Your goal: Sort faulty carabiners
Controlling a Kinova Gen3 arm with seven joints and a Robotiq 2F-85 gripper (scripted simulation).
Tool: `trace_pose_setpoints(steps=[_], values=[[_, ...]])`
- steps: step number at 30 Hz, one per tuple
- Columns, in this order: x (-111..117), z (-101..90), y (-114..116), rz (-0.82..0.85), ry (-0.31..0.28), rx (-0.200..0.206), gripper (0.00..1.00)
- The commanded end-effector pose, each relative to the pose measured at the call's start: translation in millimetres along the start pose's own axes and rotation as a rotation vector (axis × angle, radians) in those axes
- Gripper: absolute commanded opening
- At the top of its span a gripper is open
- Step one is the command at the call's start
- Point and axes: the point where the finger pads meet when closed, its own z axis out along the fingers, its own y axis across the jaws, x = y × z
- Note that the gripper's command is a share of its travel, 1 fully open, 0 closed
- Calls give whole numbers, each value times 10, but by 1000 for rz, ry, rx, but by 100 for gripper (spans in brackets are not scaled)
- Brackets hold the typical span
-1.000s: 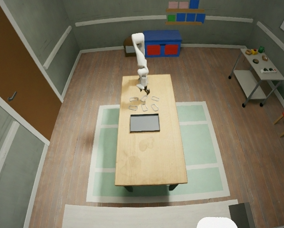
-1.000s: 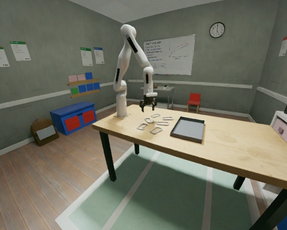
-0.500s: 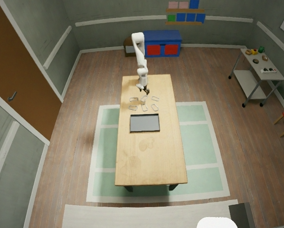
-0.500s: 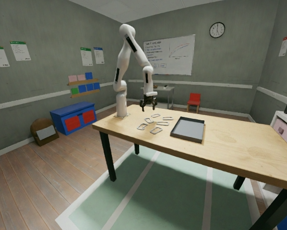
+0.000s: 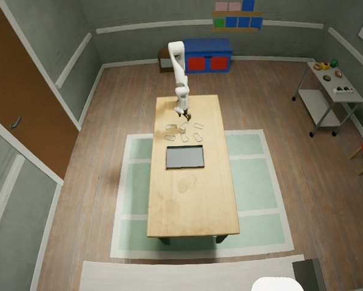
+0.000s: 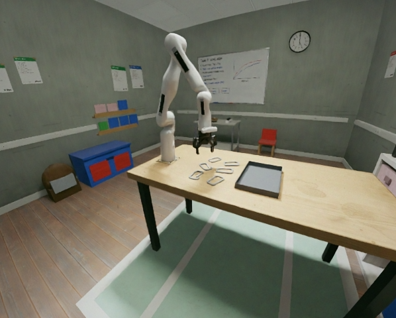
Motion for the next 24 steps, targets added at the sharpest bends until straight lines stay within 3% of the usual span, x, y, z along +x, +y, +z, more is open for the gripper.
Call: trace_pose_setpoints(steps=[1,3,4,20,21,24], values=[[3,-3,-2,0,1,1,100],[3,-3,-2,0,1,1,100],[193,-437,-161,0,1,1,100],[193,-437,-161,0,1,1,100],[375,-861,-316,-1,-2,-1,100],[375,-861,-316,-1,-2,-1,100]])
